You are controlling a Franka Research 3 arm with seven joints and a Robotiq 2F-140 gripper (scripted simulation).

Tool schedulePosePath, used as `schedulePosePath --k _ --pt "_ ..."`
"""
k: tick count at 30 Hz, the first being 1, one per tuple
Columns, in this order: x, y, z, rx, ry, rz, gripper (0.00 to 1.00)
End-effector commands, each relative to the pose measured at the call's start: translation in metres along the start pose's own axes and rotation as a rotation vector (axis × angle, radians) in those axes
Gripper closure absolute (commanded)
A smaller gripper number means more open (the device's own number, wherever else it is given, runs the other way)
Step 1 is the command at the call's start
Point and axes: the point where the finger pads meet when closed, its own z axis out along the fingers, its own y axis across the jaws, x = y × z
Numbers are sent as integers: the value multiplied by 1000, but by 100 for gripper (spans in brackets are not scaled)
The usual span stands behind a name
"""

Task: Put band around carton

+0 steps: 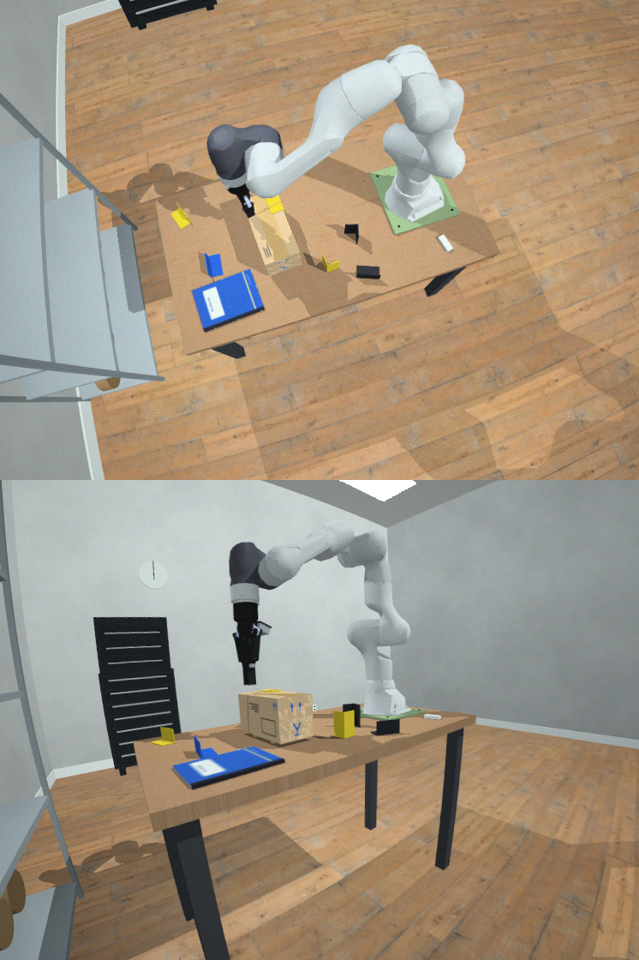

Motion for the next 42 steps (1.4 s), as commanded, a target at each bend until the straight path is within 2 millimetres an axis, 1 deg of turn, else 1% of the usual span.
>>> schedulePosePath --k 1,42 --pt "1 0 1 -2 3 -5 82" --pt "0 0 23 -2 4 -5 82"
